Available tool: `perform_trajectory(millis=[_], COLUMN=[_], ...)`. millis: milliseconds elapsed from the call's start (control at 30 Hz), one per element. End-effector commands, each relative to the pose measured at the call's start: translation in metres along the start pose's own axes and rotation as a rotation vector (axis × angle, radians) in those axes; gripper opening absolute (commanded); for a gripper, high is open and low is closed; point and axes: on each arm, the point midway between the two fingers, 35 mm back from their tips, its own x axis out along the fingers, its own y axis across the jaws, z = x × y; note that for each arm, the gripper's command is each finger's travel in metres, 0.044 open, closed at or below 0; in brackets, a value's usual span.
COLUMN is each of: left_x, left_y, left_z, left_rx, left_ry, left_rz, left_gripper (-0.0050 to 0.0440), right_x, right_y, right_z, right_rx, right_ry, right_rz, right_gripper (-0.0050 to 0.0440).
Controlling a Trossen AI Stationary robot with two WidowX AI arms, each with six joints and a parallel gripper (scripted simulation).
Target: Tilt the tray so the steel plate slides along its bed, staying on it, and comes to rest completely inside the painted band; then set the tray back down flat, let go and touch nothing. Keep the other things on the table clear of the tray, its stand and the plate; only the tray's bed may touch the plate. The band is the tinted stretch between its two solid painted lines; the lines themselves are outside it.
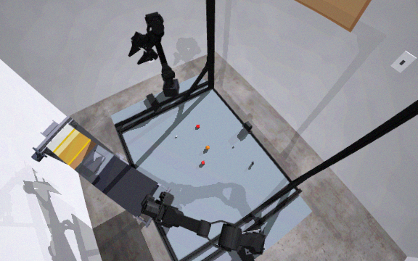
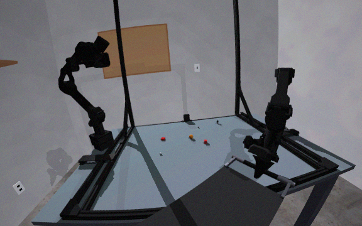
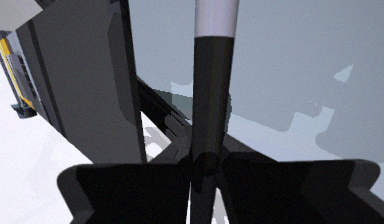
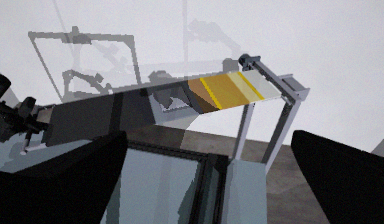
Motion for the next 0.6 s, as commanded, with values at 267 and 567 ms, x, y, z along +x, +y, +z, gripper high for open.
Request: perform_trajectory(millis=[267,567], left_x=[-0.0189,-0.0245], left_y=[0.0151,0.0193], left_z=[-0.0001,0.0000], left_rx=[0.000,0.000], left_ry=[0.003,0.003], left_rz=[0.029,0.032], left_gripper=[0.0000,0.0000], right_x=[-0.0001,-0.0001], right_y=[-0.0003,-0.0003], right_z=[0.0003,0.0003], right_rx=[0.003,0.003], right_ry=[-0.002,-0.002], right_rz=[-0.001,-0.001], right_gripper=[0.0440,0.0440])
